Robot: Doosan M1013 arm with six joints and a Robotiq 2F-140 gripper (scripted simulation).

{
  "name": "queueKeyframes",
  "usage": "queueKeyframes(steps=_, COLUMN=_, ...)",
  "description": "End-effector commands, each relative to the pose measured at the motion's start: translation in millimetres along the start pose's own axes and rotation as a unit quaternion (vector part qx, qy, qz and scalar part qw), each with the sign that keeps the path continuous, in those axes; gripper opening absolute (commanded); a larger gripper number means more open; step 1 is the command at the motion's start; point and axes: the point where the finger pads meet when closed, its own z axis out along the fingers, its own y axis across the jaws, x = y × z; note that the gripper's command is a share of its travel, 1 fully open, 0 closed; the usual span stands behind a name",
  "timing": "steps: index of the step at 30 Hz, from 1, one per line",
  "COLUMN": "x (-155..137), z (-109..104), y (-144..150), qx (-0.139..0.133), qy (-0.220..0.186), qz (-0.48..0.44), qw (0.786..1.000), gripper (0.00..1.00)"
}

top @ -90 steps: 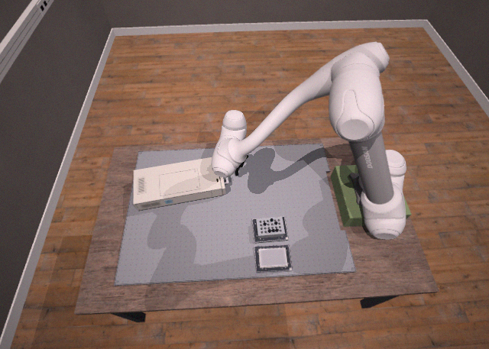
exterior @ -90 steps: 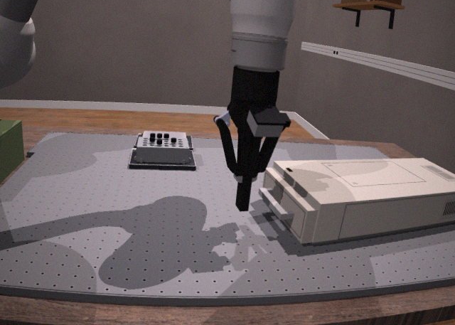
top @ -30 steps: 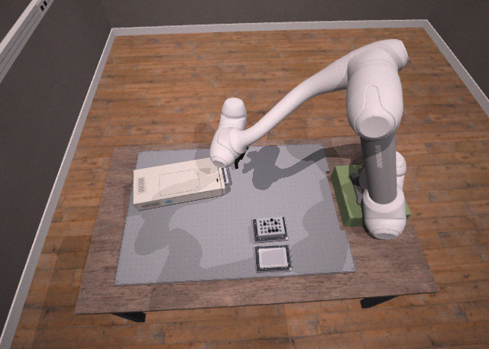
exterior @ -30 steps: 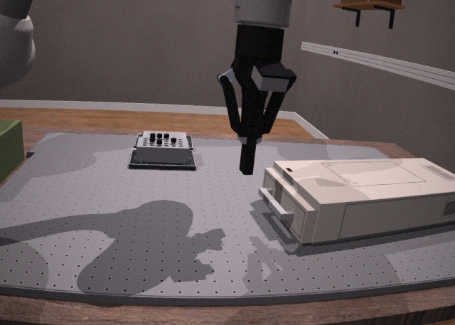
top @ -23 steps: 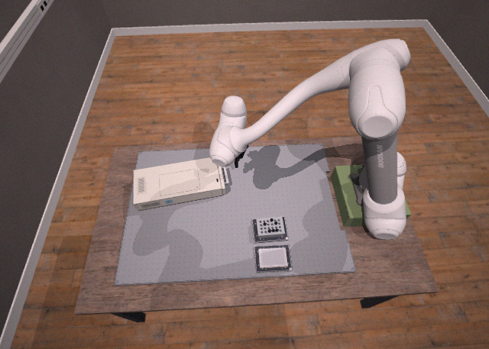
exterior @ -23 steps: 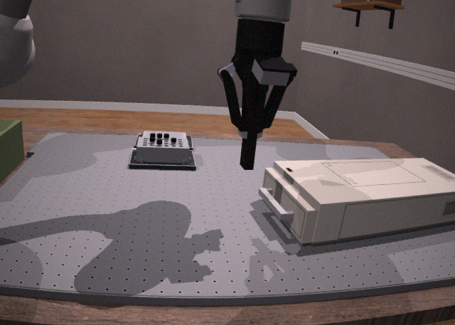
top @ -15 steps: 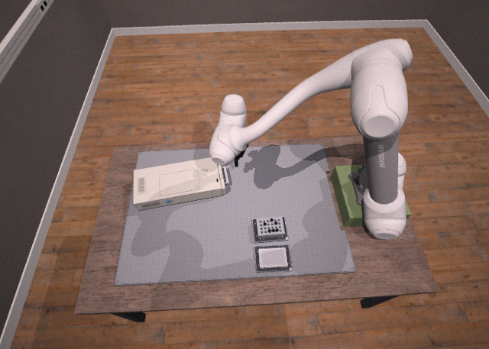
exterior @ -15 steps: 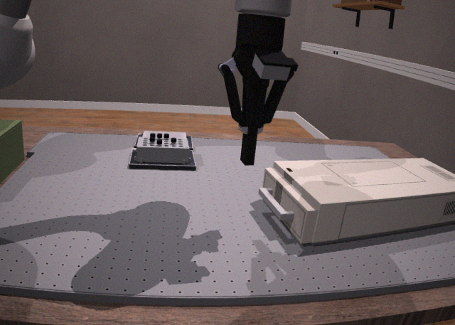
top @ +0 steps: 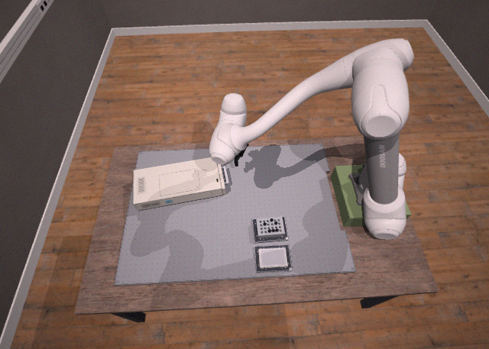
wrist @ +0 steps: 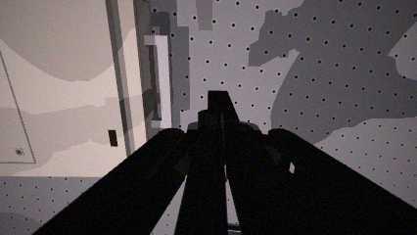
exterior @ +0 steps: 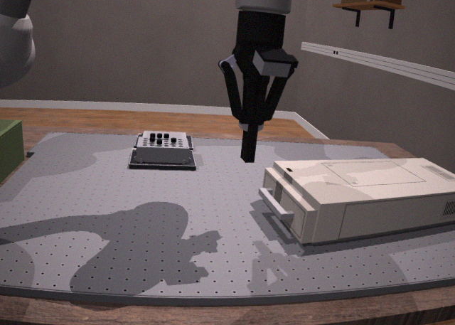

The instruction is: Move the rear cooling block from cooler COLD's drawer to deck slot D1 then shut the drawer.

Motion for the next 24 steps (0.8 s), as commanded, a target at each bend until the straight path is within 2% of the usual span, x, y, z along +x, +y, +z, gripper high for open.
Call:
queueKeyframes(steps=1, x=0.1, z=-0.8, y=-0.4, qx=0.001, qy=0.000, qz=0.000, qw=1.000, gripper=0.10)
queueKeyframes(steps=5, x=0.1, z=-0.8, y=-0.4, qx=0.001, qy=0.000, qz=0.000, qw=1.000, gripper=0.10)
queueKeyframes(steps=6, x=0.1, z=-2.4, y=3.2, qx=0.001, qy=0.000, qz=0.000, qw=1.000, gripper=0.35)
queueKeyframes(steps=24, x=0.1, z=-26.7, y=62.4, qx=0.001, qy=0.000, qz=0.000, qw=1.000, gripper=0.35)
